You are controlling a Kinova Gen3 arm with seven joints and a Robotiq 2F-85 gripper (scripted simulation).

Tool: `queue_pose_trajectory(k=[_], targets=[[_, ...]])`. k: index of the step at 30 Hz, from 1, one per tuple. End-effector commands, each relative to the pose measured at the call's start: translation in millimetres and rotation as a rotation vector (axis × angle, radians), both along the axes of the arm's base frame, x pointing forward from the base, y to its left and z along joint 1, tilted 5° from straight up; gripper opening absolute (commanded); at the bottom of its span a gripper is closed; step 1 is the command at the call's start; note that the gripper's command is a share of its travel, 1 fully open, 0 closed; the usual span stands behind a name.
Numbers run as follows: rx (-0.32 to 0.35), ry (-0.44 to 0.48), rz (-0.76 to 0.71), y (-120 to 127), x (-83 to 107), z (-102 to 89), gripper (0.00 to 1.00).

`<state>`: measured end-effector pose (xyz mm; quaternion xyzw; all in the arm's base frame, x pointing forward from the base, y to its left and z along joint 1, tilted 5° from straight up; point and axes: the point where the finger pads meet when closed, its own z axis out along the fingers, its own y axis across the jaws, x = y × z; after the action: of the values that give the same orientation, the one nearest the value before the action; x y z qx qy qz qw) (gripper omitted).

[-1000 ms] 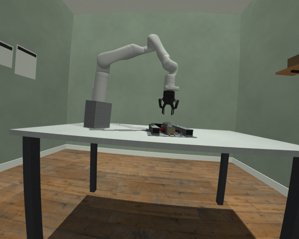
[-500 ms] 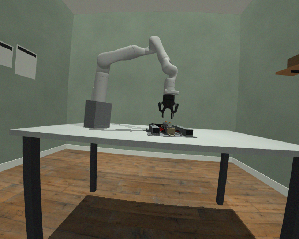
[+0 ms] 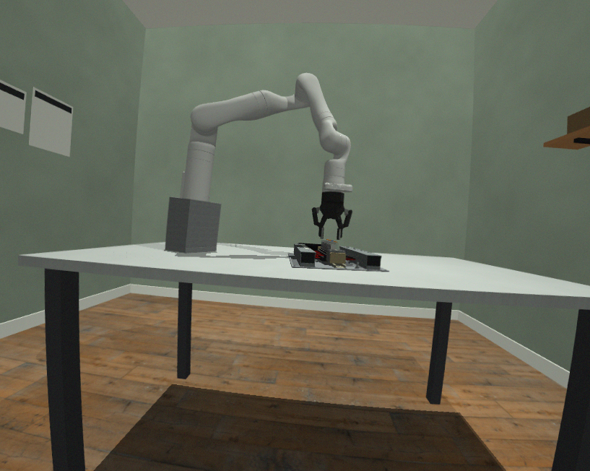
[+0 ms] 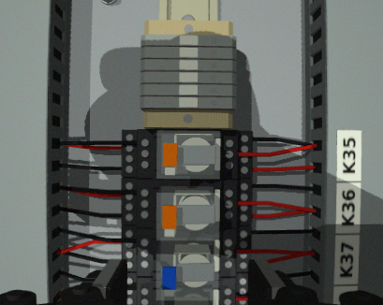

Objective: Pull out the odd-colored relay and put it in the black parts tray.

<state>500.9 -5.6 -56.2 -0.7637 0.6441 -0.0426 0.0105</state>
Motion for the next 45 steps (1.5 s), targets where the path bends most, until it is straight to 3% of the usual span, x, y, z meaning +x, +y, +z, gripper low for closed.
queue_pose_trajectory(k=[1,45], targets=[[0.0,-0.002,0.0,0.1,0.6,0.8,0.61],[0.0,-0.002,0.0,-0.1,1.0,-2.9,0.61]])
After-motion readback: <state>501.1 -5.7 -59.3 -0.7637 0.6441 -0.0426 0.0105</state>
